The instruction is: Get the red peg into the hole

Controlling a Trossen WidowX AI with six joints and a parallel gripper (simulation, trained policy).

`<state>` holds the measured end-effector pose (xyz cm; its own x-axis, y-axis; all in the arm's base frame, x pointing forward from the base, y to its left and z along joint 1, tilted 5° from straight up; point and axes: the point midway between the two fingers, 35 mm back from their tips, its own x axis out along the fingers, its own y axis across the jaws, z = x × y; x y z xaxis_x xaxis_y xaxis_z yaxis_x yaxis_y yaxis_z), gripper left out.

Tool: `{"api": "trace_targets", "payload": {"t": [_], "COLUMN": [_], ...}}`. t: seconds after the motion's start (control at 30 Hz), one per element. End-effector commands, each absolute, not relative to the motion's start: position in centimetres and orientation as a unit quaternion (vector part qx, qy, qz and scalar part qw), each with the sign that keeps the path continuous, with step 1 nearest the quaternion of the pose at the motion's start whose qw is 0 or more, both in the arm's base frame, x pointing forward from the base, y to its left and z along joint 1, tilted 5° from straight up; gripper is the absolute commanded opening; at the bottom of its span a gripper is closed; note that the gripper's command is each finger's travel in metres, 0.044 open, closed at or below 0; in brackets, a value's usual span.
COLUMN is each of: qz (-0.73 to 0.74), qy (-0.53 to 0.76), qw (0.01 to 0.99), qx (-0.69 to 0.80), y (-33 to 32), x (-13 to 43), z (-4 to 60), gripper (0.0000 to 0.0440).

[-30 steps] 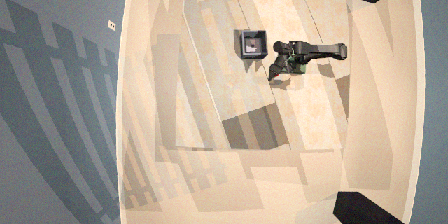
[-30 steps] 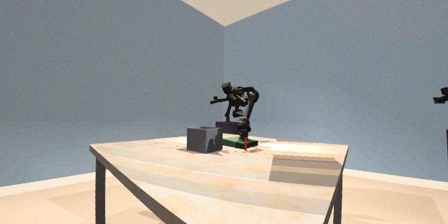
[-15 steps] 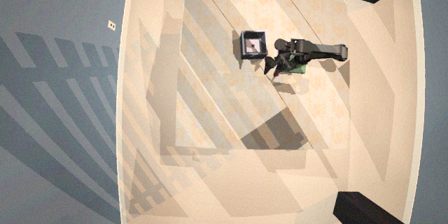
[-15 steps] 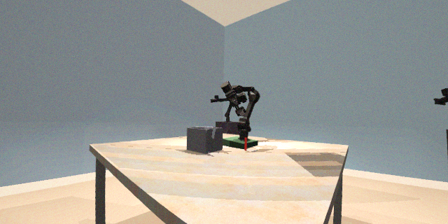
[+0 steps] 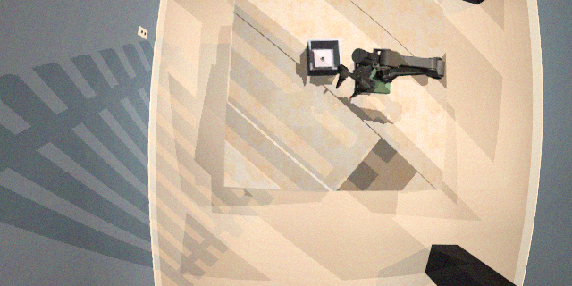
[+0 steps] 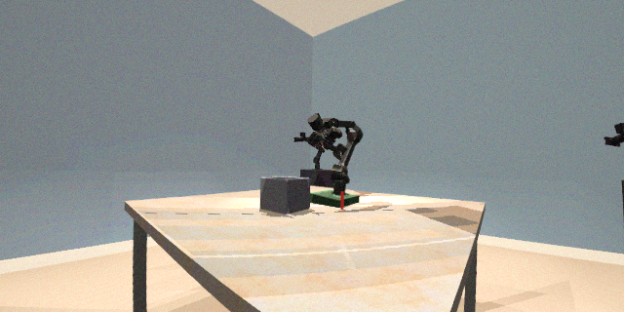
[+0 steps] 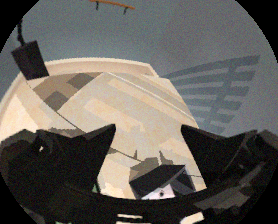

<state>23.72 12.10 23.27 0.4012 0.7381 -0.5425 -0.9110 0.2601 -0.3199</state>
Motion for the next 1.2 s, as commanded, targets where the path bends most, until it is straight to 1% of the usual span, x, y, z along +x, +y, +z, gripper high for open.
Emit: {"api": "trace_targets", "payload": {"t": [0.0, 0.57, 1.17], "qz": [0.514, 0.425, 0.28], "qy": [0.181, 0.363, 0.532], "qw": [0.796, 0.827, 0.782], "qx": [-0.264, -0.052, 0.161], "y": [11.8, 11.2, 11.4], "x": [23.6, 22.2, 20.0], "z": [23.2, 21.8, 20.0], "gripper": [0.044, 0.044, 0.044]}}
